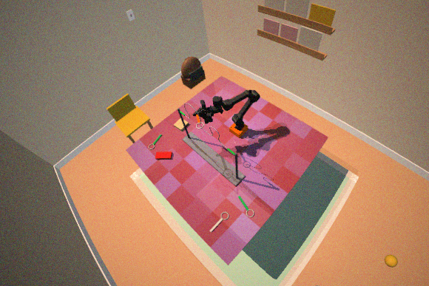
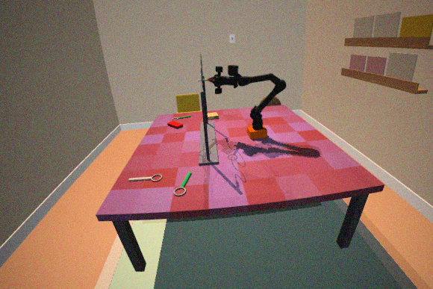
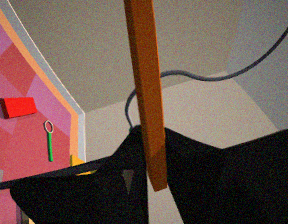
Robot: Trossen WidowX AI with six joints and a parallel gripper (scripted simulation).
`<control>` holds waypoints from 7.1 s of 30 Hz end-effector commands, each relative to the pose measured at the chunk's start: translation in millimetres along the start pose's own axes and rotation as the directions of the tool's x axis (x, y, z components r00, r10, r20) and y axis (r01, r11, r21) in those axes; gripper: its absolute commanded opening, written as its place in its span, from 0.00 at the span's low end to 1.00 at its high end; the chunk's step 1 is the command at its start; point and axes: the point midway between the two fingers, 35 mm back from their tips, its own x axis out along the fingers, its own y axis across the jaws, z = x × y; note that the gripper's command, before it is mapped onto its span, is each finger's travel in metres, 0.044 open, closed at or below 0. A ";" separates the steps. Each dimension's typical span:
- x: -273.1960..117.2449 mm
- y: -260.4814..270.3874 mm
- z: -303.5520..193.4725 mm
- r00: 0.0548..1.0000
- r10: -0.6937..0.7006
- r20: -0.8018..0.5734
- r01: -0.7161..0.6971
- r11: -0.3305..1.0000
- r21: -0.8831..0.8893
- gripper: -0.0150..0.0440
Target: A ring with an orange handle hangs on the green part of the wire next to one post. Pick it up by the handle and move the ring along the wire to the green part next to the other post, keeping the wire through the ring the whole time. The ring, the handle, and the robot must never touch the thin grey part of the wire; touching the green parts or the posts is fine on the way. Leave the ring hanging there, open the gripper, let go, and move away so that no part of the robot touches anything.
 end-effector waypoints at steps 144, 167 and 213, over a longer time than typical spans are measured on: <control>-165.5 47.7 273.0 0.516 0.395 0.760 -0.048 -0.872 0.487 0.00; -163.2 -29.9 285.4 0.490 0.152 0.858 0.217 -0.975 0.049 0.00; -157.8 -31.1 276.3 0.505 0.343 0.792 0.012 -0.920 0.391 0.00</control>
